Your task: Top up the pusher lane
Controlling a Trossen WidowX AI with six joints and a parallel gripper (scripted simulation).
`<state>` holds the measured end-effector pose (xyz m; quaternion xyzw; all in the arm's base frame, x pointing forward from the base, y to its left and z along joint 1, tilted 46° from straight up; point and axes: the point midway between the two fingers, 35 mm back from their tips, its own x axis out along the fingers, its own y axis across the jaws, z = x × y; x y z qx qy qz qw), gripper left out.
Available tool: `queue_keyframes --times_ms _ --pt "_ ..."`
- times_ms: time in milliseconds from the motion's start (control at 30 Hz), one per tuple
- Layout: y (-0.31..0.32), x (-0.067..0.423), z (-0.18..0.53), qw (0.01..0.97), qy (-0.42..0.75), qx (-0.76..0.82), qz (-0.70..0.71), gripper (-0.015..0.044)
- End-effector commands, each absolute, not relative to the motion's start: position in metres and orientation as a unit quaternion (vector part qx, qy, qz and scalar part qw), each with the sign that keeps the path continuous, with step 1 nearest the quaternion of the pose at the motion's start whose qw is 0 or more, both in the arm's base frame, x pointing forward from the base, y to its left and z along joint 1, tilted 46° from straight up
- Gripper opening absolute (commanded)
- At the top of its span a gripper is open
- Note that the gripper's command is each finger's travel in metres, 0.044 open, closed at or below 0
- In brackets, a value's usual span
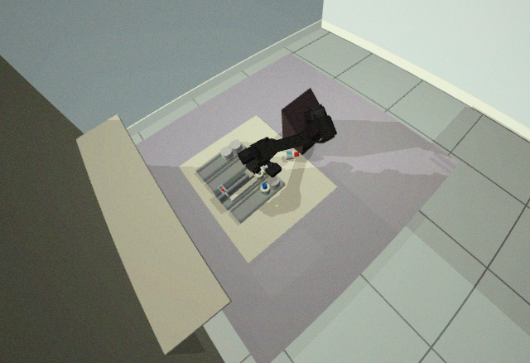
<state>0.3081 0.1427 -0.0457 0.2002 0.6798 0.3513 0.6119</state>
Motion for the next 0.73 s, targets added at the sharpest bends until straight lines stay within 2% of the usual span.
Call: queue_keyframes --times_ms 0,300,700 --pt "0.136 0.310 -0.040 0.613 0.679 0.199 0.352 0.0281" --pt "0.129 0.307 -0.034 0.613 0.679 0.199 0.352 0.0281" --pt "0.119 0.269 -0.034 0.612 0.679 0.199 0.351 0.0281"
